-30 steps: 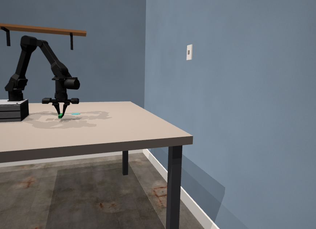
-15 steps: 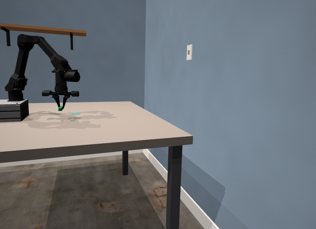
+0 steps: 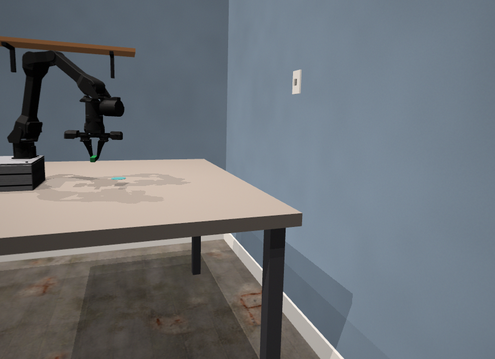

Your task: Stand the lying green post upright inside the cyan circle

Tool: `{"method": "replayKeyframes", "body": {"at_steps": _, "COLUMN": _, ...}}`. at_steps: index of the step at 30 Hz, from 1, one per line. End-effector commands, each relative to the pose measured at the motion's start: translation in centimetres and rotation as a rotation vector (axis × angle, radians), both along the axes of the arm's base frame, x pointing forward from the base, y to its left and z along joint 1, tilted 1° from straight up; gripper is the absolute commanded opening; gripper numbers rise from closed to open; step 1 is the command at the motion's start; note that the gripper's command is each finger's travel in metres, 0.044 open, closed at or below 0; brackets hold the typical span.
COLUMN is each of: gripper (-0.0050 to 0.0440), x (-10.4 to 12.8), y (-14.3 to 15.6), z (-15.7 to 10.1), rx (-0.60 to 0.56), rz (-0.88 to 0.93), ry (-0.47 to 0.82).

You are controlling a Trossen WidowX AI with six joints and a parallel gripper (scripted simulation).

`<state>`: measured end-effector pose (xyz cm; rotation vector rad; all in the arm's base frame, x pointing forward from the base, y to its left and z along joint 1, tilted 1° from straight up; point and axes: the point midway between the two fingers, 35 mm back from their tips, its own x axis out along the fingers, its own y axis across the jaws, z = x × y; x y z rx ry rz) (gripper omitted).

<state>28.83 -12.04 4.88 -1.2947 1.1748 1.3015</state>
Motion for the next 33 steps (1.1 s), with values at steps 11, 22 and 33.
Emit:
{"method": "replayKeyframes", "body": {"at_steps": 11, "gripper": 0.0022, "x": 0.8, "y": 1.3, "z": 1.4, "rx": -0.004, "rz": -0.021, "ry": -0.018}}
{"method": "replayKeyframes", "body": {"at_steps": 22, "gripper": 0.0022, "x": 2.0, "y": 4.0, "z": 1.7, "rx": -0.004, "rz": -0.064, "ry": -0.018}}
{"method": "replayKeyframes", "body": {"at_steps": 33, "gripper": 0.0022, "x": 3.1, "y": 7.4, "z": 1.9, "rx": -0.004, "rz": -0.116, "ry": -0.019}}
